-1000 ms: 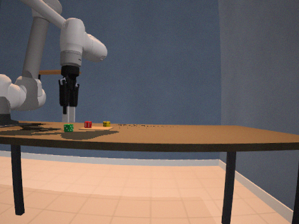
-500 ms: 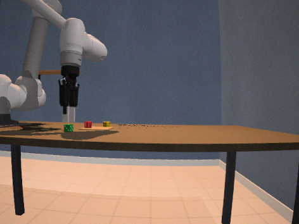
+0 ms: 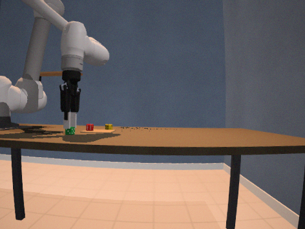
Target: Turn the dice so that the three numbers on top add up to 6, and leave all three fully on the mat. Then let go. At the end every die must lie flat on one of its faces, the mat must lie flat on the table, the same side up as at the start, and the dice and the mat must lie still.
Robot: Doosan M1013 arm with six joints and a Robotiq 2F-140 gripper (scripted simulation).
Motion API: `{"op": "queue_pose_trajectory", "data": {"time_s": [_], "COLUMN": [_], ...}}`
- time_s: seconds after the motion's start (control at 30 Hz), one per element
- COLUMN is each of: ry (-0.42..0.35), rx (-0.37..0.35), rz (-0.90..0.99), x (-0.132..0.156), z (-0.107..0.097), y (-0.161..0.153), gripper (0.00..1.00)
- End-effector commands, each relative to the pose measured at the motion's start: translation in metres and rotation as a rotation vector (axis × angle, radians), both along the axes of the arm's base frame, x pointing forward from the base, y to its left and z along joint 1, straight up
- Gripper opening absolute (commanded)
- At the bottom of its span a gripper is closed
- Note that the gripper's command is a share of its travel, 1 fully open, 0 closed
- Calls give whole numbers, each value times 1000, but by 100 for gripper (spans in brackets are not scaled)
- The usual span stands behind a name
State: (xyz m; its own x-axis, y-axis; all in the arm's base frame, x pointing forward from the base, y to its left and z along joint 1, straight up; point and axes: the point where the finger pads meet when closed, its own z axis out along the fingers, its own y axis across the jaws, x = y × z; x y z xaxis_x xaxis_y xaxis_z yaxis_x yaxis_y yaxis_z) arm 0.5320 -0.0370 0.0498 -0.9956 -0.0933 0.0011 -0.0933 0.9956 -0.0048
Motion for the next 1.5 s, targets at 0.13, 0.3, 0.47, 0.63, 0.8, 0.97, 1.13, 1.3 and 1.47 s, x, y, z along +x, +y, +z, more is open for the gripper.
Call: {"op": "queue_pose_trajectory", "data": {"time_s": [0.13,0.3,0.47,0.63,0.8,0.97,1.13,1.3,1.47], "ry": [0,0,0,0,0,0,0,0,0], "rx": [0,0,0,0,0,0,0,0,0], "rz": [0,0,0,0,0,0,0,0,0], "x": [0,0,0,0,0,0,0,0,0], "z": [-16,-20,-23,-23,-23,-23,-23,-23,-23], "y": [0,0,0,0,0,0,0,0,0], "gripper": [28,28,28,28,28,28,28,28,28]}}
